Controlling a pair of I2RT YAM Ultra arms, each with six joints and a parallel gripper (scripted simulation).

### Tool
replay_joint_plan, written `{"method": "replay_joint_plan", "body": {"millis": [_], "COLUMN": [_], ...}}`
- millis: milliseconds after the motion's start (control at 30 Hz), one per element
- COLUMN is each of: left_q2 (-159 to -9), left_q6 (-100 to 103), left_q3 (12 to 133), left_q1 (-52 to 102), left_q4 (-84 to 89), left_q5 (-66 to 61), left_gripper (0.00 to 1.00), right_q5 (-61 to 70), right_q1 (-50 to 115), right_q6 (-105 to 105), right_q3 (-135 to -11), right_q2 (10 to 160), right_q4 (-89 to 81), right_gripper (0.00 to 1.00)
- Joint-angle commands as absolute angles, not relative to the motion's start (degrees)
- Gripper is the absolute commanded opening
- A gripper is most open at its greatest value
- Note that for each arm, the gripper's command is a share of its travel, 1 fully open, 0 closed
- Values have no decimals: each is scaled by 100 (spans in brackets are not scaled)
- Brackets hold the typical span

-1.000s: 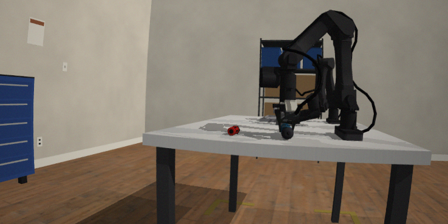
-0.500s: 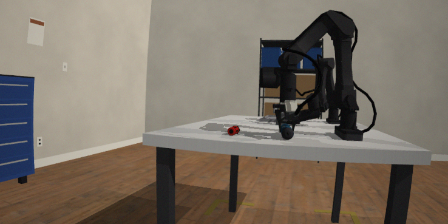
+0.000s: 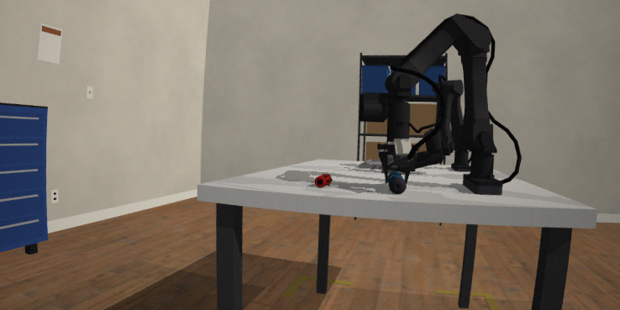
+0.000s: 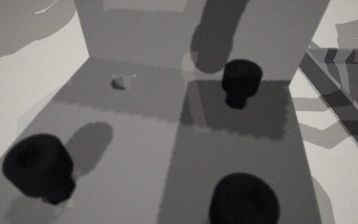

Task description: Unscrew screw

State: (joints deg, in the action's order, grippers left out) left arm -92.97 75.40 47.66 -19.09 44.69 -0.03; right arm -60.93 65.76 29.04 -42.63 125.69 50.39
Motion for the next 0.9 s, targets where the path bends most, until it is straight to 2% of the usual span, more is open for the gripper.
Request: {"method": "replay_joint_plan", "body": {"millis": [0,400,433,867], "left_q2": [-9256,-9256,-9256,-9256], "left_q6": [7535,7535,7535,7535], "left_q3": [4784,4784,4784,4784], "left_q1": [-1894,-1894,-1894,-1894], "left_q4": [4466,4466,4466,4466], "left_q5": [4,4,4,4], "left_gripper": [49,49,57,57], "right_q5": [-6122,-6122,-6122,-6122], "right_q1": [6574,6574,6574,6574], "right_q6": [2910,2910,2910,2910], "right_q3": [-4276,-4276,-4276,-4276], "right_q2": [12524,12524,12524,12524], "right_q4": [5046,5046,5046,5046], "right_gripper": [59,59,59,59]}}
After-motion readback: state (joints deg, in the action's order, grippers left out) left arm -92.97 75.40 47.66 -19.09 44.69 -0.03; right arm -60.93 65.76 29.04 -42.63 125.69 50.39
